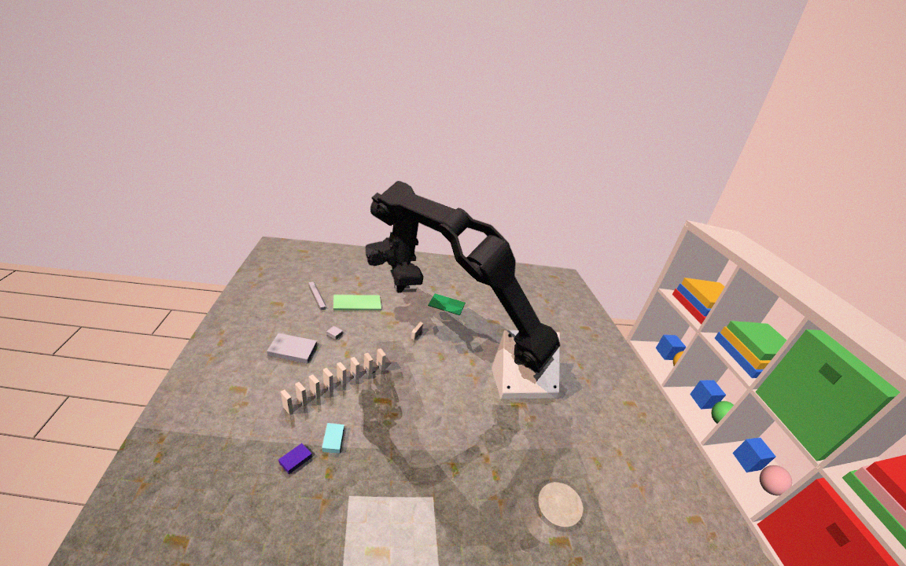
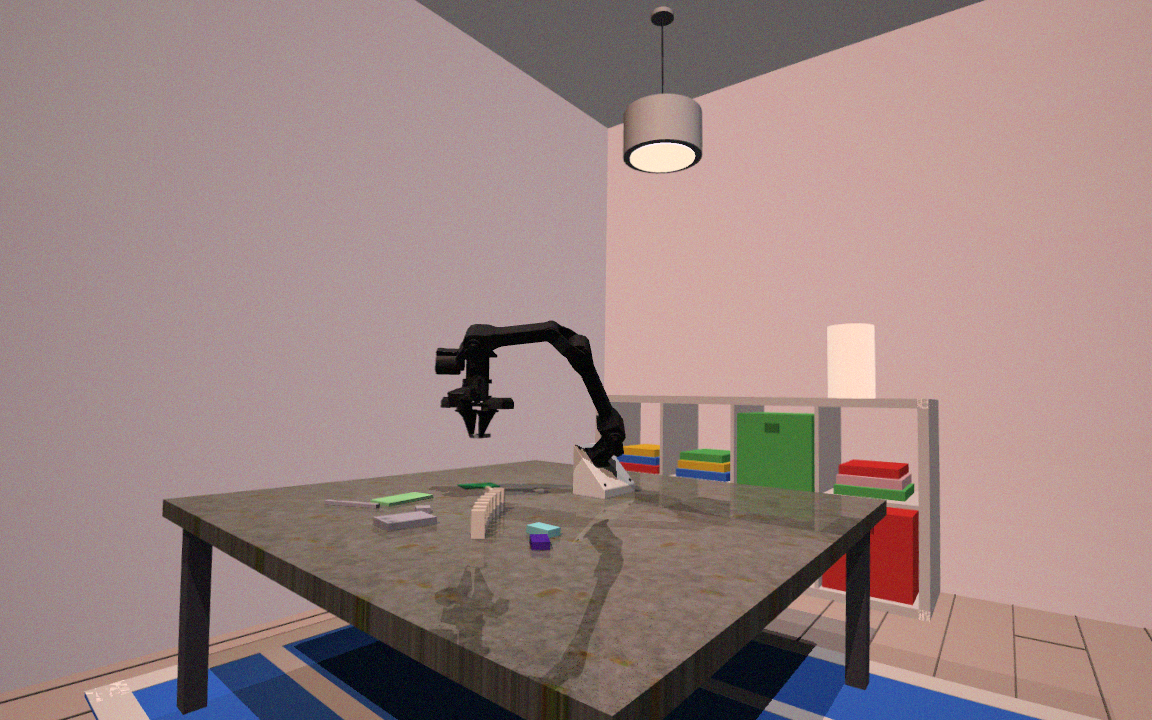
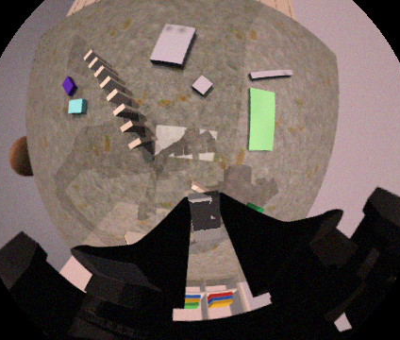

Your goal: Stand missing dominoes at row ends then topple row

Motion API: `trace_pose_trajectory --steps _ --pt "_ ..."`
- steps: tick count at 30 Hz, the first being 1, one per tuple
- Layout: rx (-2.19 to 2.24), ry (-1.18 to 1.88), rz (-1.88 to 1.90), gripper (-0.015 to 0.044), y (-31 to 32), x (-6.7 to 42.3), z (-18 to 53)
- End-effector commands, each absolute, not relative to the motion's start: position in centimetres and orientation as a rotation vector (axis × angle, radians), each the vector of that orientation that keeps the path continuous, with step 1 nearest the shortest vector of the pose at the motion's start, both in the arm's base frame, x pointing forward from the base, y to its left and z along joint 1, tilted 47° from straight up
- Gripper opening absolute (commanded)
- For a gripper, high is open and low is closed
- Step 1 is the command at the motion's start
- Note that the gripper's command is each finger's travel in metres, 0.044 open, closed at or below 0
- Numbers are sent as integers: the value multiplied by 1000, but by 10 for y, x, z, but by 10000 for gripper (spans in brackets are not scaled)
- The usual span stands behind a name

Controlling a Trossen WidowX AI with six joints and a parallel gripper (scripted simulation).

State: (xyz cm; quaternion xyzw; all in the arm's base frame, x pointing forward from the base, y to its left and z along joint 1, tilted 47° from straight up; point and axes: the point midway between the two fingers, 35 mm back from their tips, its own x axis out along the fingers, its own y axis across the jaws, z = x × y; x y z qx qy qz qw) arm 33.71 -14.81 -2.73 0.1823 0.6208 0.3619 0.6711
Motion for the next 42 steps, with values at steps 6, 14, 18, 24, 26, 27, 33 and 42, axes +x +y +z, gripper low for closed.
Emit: trace_pose_trajectory --steps 6,14,18,24,26,27,33,42 --pt "724 1569 516 107 -58 339 74" --pt "970 1674 287 107 3 312 127" --pt "972 1674 285 107 4 311 128" --pt "956 1676 275 107 5 310 126" --pt "914 1678 249 107 7 308 120" --pt "892 1678 234 107 8 307 118" --pt "764 1661 143 107 14 303 102" --pt "605 1581 6 107 20 300 83"
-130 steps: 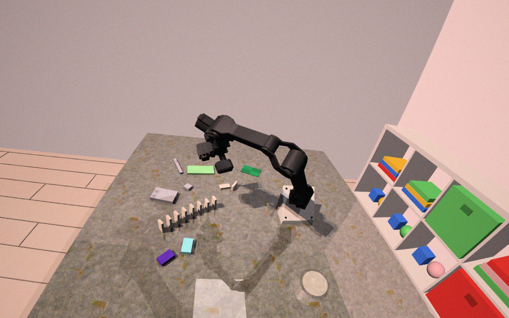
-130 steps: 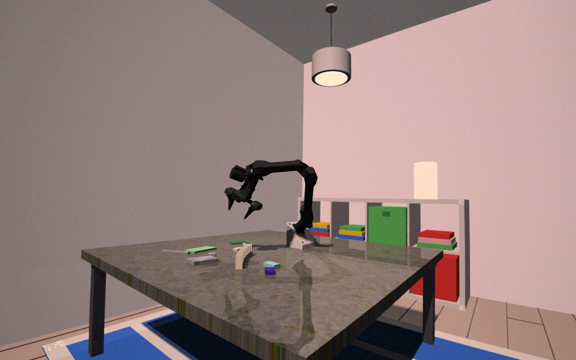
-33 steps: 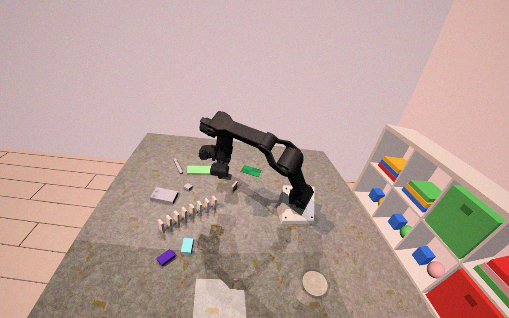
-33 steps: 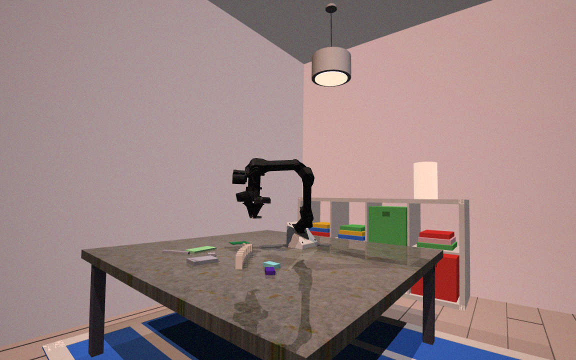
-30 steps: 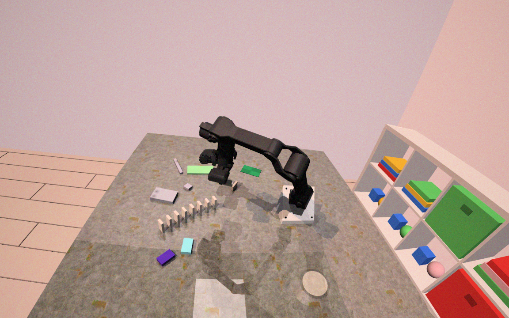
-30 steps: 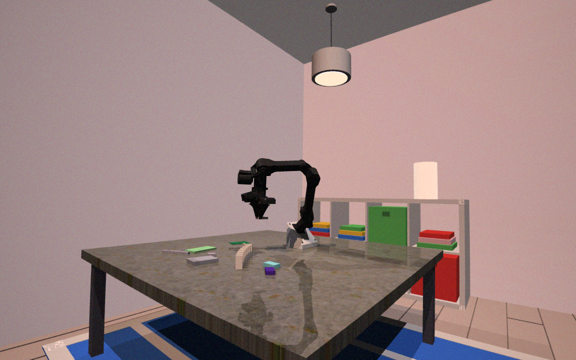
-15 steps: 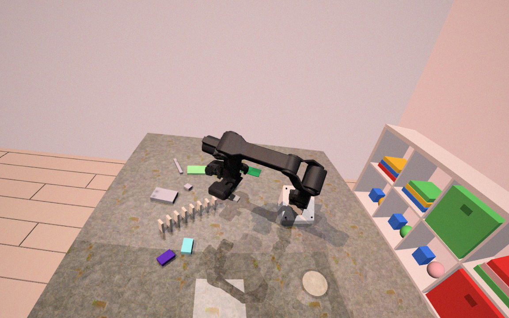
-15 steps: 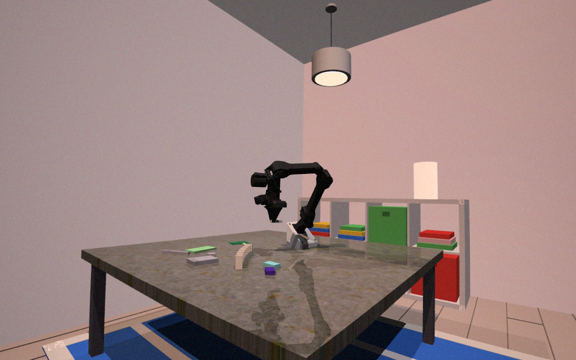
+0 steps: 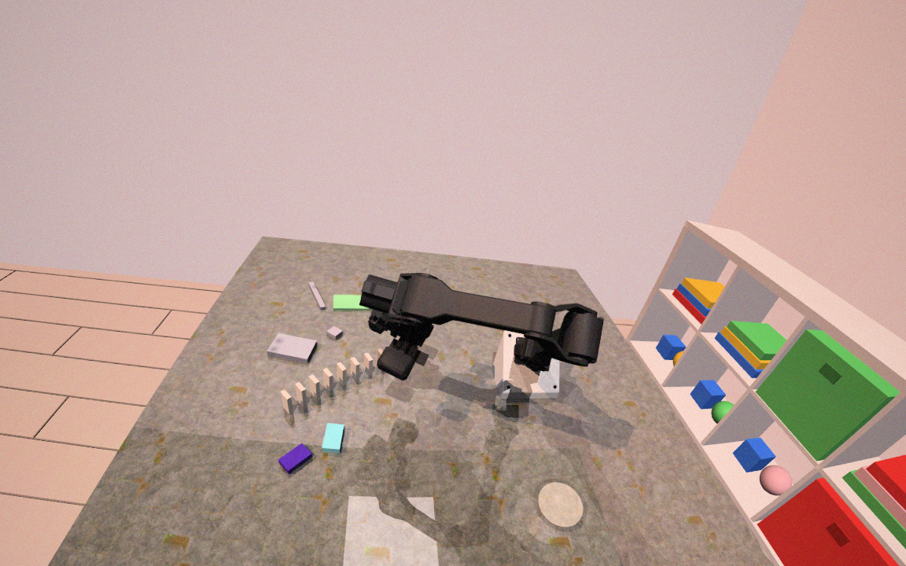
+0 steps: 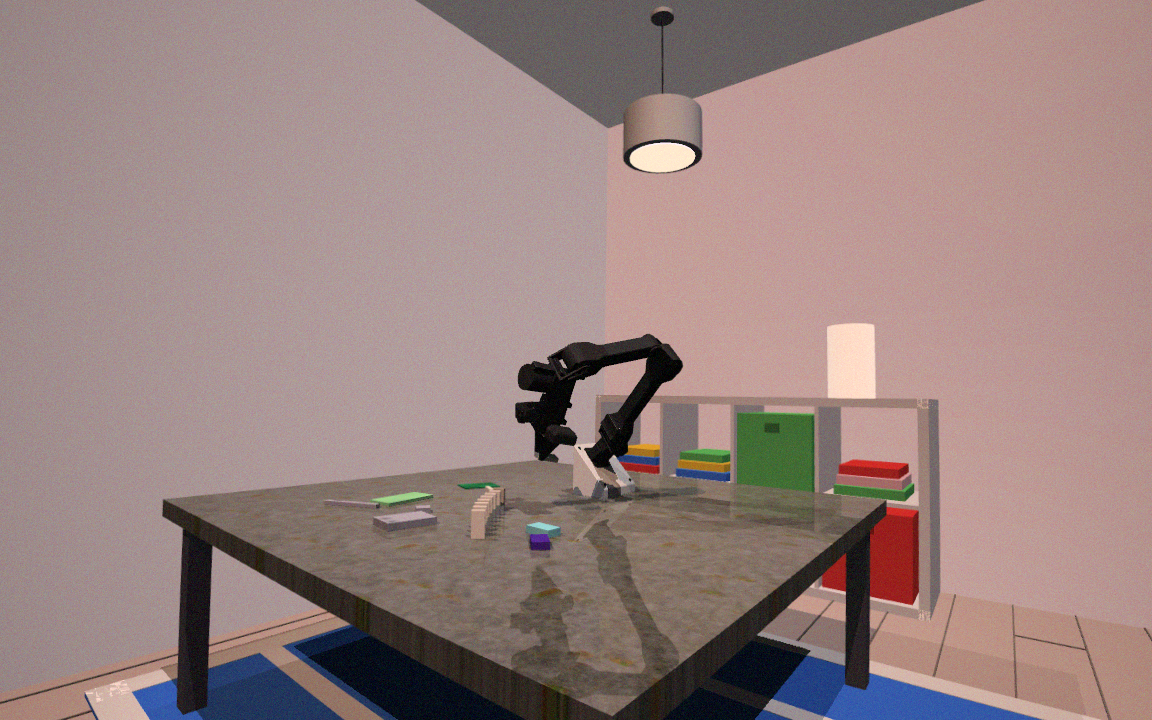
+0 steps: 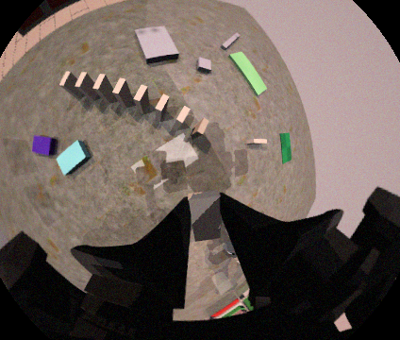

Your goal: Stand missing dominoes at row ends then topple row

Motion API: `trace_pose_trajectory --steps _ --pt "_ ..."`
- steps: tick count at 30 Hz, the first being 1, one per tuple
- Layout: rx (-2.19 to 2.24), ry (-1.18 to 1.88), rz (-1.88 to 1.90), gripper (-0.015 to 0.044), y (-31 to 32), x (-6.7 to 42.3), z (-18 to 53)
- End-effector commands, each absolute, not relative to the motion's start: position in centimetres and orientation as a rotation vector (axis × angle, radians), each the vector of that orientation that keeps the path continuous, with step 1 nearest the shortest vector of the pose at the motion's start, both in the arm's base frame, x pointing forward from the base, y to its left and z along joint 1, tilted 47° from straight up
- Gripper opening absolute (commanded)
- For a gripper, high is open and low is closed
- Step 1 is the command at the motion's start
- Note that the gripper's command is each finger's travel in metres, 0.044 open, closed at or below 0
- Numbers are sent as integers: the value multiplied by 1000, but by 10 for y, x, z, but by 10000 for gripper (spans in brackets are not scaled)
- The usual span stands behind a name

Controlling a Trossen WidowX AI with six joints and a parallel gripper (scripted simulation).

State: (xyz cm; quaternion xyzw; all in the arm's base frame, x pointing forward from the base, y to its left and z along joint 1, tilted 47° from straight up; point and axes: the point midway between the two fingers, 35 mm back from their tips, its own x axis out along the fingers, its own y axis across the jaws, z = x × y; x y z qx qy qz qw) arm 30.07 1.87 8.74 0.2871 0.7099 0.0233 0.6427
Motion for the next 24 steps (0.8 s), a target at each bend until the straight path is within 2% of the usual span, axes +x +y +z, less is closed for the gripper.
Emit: trace_pose_trajectory --steps 1,24 --pt "590 1568 -9 107 21 300 81" --pt "414 1137 -289 107 31 308 68"
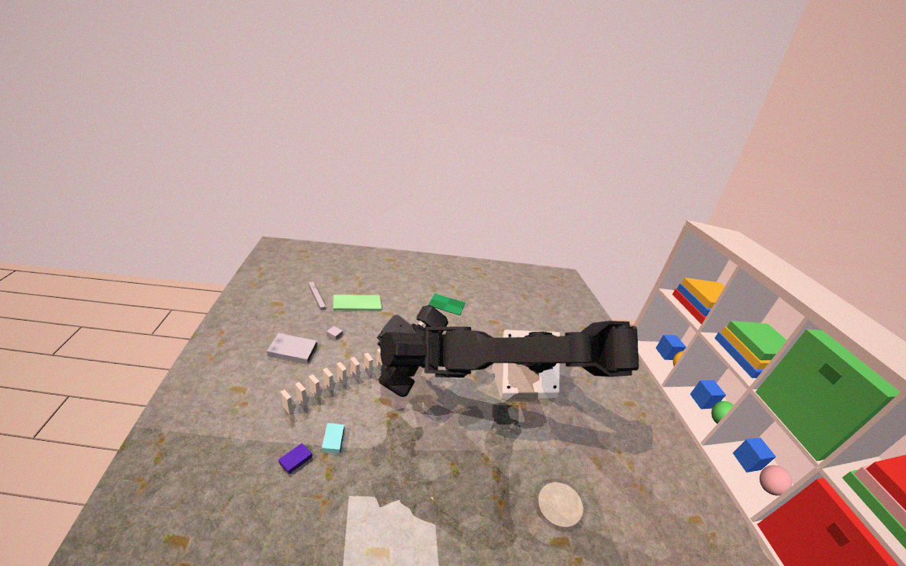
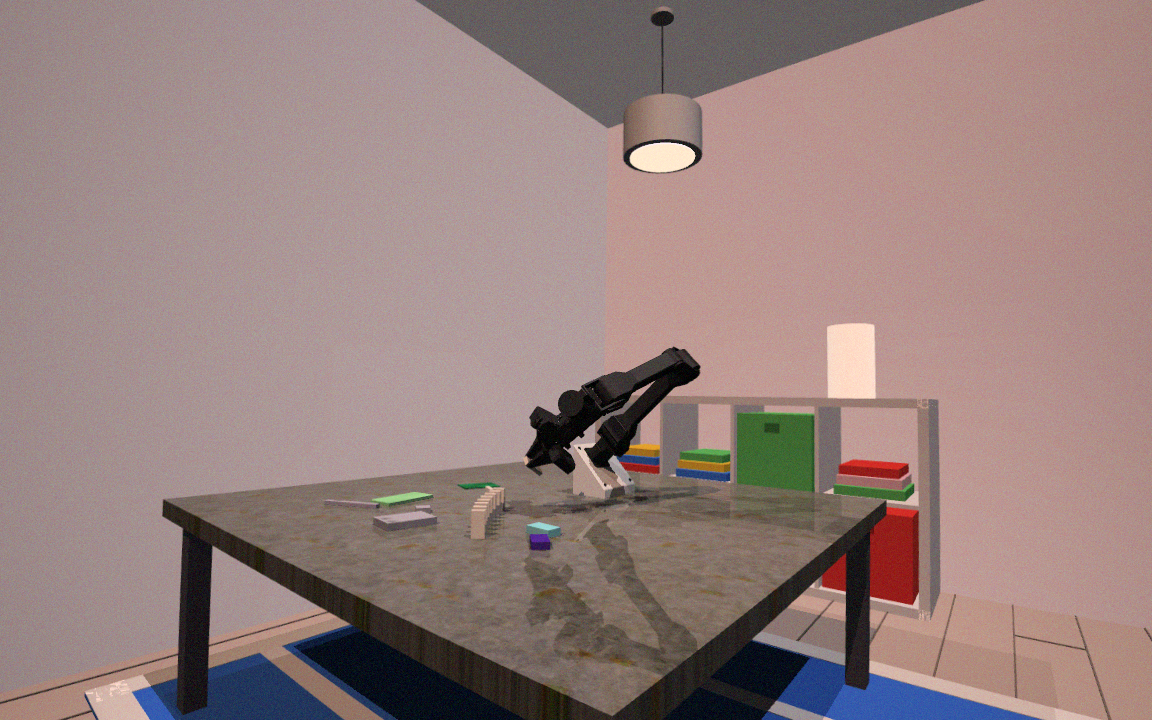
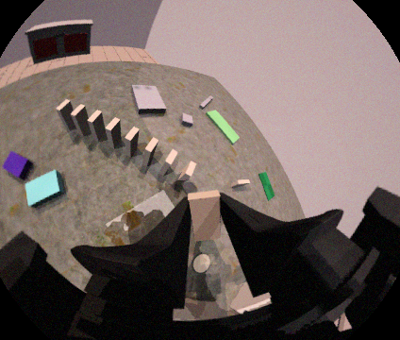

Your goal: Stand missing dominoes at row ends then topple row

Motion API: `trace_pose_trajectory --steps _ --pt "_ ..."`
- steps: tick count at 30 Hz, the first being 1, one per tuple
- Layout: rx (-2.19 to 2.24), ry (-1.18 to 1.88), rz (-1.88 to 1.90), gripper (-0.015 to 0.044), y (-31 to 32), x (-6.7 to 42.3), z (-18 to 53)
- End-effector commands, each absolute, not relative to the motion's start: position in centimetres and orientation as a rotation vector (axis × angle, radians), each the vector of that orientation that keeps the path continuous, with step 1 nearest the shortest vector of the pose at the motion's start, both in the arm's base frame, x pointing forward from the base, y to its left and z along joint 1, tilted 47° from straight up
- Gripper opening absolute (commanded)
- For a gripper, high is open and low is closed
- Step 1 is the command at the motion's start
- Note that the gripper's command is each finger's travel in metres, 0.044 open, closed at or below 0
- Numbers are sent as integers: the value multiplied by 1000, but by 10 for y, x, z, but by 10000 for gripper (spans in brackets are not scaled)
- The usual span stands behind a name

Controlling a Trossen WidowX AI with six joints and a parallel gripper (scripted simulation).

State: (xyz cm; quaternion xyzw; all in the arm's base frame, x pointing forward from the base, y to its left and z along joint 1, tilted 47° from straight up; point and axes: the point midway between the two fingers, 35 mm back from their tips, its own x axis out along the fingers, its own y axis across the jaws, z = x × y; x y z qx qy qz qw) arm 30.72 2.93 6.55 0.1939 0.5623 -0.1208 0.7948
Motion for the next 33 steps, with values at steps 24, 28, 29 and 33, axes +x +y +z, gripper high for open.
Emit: trace_pose_trajectory --steps 24,28,29,33 --pt "574 554 -419 107 41 301 95" --pt "630 456 -425 107 41 296 101" --pt "645 432 -426 107 41 294 103" --pt "710 336 -429 107 41 287 109"
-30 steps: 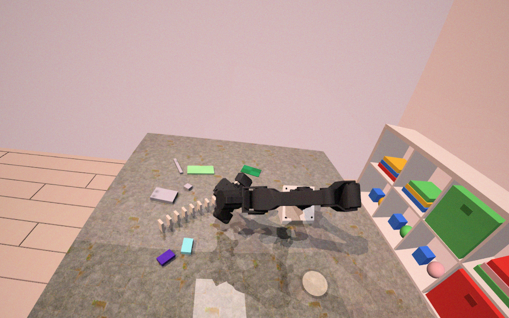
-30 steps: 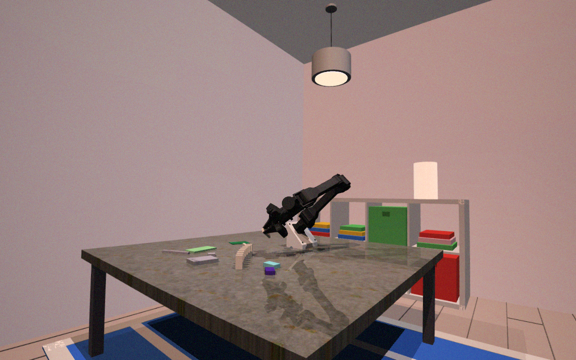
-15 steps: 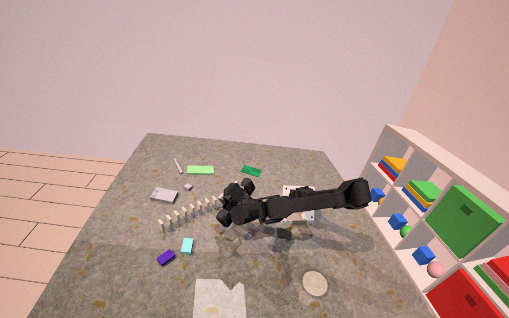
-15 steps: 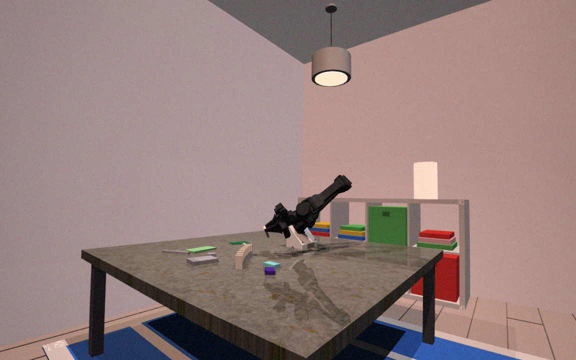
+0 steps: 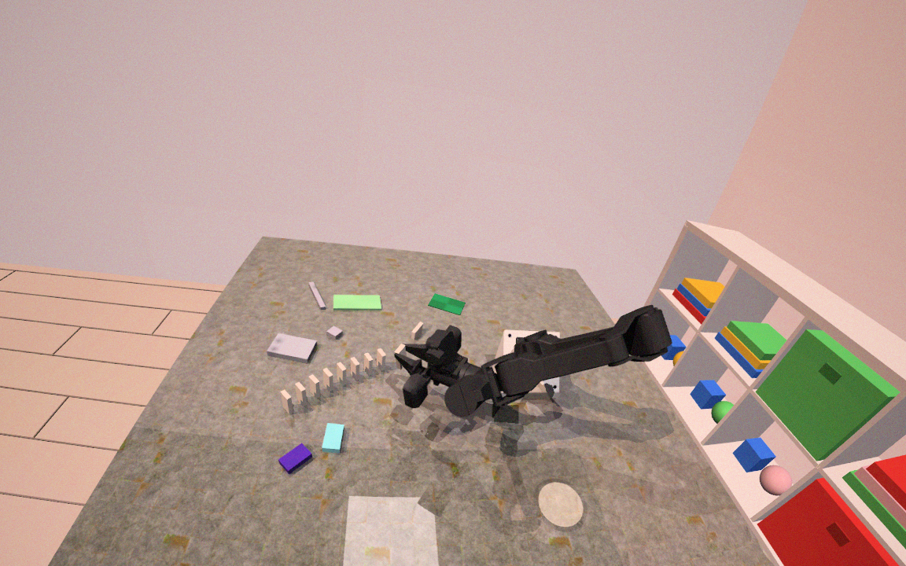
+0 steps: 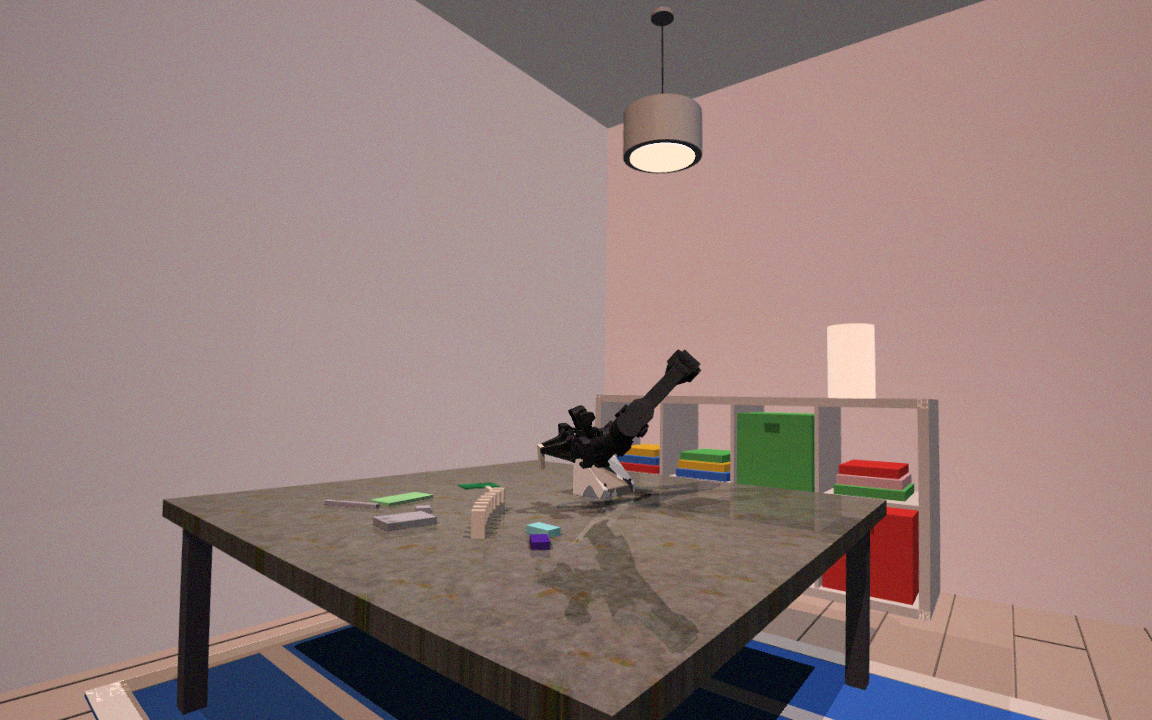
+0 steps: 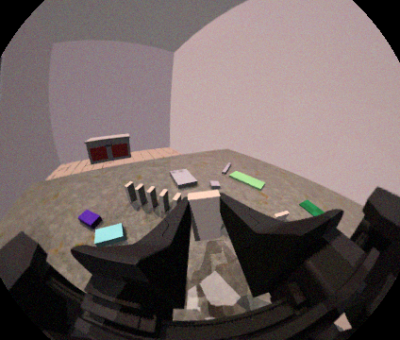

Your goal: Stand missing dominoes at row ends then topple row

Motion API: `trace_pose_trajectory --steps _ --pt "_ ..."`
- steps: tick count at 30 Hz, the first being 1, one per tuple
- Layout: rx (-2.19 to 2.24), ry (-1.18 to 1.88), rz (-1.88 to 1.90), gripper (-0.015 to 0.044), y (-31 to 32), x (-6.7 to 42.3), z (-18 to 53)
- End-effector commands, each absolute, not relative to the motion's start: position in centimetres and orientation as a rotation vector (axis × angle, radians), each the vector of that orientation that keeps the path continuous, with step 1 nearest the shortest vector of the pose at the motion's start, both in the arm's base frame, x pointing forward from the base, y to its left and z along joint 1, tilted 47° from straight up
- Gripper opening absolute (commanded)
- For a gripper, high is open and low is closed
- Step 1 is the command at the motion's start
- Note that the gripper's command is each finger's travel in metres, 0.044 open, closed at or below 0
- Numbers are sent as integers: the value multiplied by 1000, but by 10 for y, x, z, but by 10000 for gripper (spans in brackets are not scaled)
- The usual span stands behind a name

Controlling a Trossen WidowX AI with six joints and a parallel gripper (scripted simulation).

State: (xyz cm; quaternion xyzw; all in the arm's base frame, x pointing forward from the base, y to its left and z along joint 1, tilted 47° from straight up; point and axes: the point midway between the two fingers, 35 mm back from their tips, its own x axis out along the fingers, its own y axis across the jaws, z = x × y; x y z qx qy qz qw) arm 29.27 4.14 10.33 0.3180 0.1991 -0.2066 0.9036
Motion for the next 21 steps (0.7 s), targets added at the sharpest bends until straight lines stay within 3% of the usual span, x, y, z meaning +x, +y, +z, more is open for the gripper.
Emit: trace_pose_trajectory --steps 1,21 --pt "728 312 -429 107 41 286 111" --pt "791 231 -428 107 40 279 116"
